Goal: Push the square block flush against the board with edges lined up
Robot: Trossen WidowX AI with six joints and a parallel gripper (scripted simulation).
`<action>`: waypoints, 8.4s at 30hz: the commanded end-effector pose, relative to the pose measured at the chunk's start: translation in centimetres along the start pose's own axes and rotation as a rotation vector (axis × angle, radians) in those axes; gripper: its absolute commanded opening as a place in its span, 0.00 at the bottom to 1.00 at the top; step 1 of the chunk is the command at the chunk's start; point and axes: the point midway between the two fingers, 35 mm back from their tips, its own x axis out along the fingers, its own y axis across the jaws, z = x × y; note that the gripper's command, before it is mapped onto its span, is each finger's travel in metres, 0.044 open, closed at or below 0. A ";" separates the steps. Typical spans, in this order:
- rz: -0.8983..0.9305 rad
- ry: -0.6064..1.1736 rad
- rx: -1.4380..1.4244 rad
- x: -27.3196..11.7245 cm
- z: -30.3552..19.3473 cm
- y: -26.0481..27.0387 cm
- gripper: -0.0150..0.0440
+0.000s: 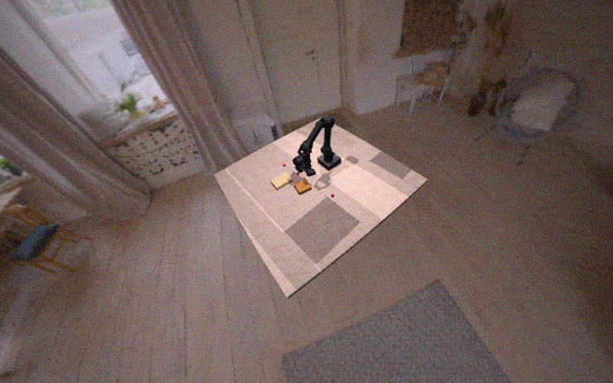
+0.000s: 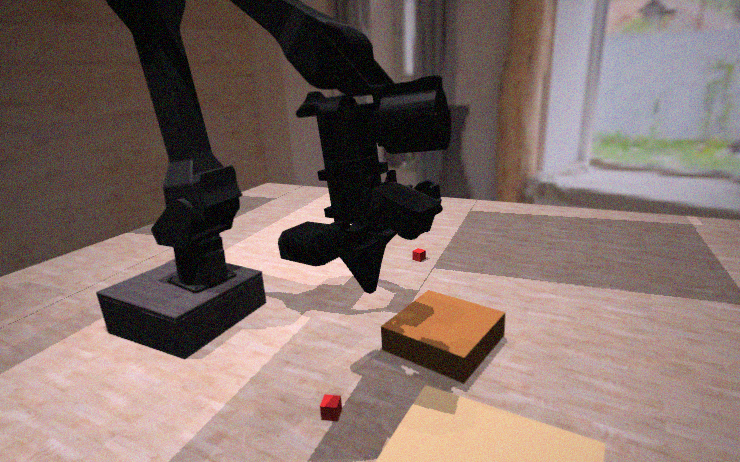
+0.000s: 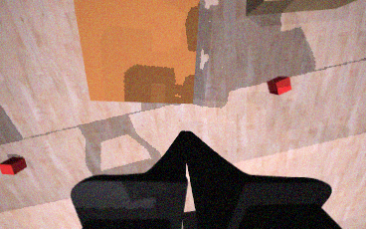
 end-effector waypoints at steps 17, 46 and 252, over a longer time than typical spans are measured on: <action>-0.017 0.083 -0.040 6.0 -0.8 0.5 0.25; -0.016 0.079 -0.040 6.1 3.5 0.9 0.25; 0.050 0.056 -1.594 1.1 12.8 13.4 0.25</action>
